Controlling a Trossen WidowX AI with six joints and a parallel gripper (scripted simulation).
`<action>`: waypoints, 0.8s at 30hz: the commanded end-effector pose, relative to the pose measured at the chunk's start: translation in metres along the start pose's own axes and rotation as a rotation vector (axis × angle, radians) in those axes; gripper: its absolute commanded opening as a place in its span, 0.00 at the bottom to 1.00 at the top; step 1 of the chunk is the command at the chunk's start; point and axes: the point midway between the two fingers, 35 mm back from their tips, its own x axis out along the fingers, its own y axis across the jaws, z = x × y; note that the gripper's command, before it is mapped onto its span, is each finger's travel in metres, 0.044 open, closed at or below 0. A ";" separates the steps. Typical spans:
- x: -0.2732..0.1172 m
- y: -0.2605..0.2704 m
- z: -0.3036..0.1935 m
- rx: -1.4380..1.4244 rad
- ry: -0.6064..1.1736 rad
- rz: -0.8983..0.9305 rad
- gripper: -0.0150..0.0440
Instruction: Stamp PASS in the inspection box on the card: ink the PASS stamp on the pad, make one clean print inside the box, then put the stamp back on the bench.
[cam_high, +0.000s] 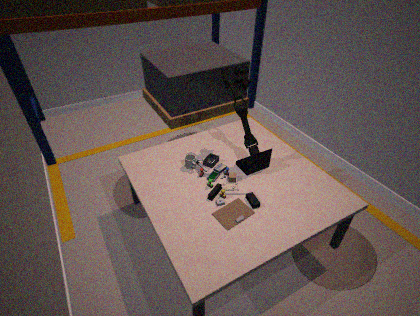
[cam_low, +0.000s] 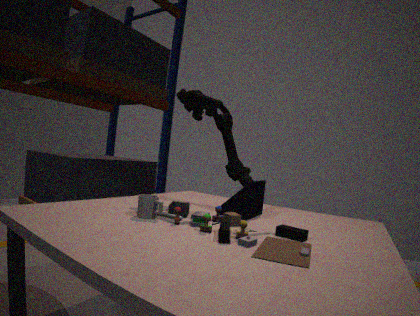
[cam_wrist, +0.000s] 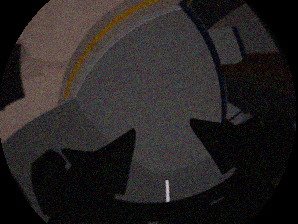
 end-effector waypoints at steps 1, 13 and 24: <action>0.000 0.000 0.001 -0.001 -0.003 -0.001 0.89; -0.016 -0.027 0.151 0.041 -0.402 -0.067 0.63; -0.107 -0.025 0.284 0.048 -0.803 -0.071 0.63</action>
